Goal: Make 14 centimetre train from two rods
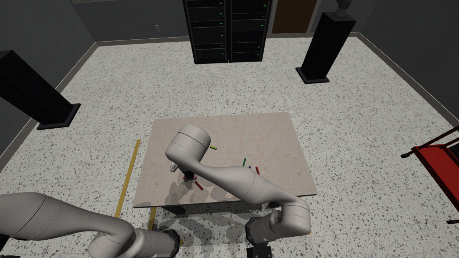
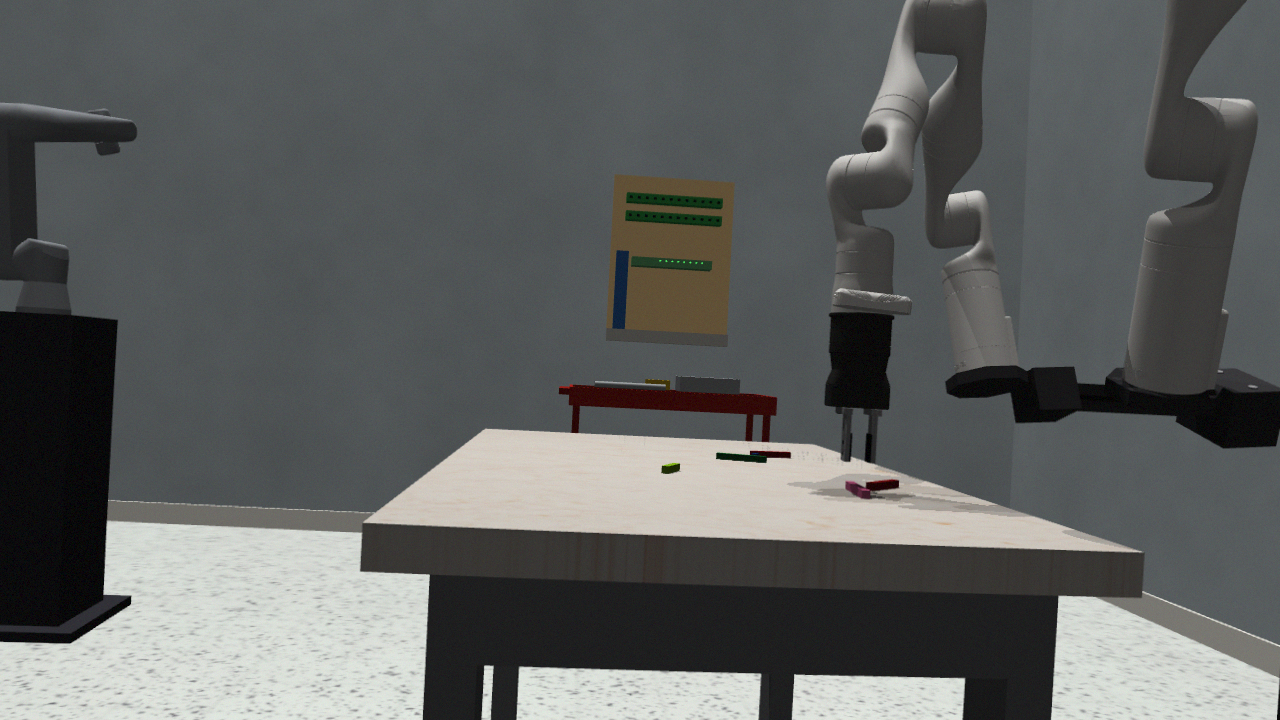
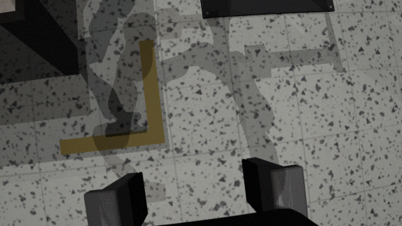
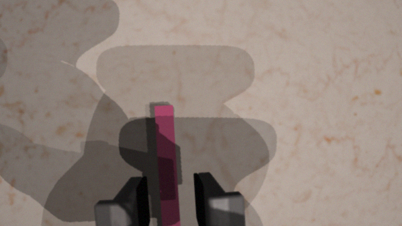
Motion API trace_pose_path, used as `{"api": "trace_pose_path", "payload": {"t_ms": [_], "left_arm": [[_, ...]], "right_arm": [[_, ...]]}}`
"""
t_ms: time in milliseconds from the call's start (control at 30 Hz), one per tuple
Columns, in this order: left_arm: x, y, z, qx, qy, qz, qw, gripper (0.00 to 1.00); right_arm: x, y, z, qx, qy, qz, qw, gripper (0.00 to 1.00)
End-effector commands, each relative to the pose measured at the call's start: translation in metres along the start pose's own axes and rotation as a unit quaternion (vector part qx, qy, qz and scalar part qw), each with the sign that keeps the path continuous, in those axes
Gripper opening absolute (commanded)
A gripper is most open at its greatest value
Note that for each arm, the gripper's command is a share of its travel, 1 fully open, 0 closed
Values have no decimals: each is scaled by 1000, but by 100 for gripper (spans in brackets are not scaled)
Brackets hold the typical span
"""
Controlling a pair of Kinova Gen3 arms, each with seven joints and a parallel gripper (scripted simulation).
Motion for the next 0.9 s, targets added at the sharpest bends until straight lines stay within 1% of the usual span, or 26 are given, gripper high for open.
{"api": "trace_pose_path", "payload": {"t_ms": [0, 67, 200, 400, 867], "left_arm": [[0, -1, -1, -1, 0, 2, 1000, 100], [0, -1, -1, -1, 0, 2, 1000, 100], [0, -1, -1, -1, 0, 2, 1000, 100], [0, -1, -1, -1, 0, 2, 1000, 100], [0, -1, -1, -1, 0, 2, 1000, 100]], "right_arm": [[-5, 1, 3, -4, 4, 0, 1000, 54], [-4, 2, 4, -4, 5, -1, 1000, 54], [-11, 2, 4, -4, 4, 0, 1000, 54], [-15, 2, 4, -4, 5, -1, 1000, 54], [-18, 2, 4, -4, 5, -1, 1000, 54]]}}
Point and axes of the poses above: on each arm, the point where the finger pads meet when closed, its own x axis back along the fingers, its own y axis across the jaws, z = x × y, the point moved 1 cm from there along x, back along the fingers, and after that the axes turned 11 degrees about x, right-handed, at the moved point
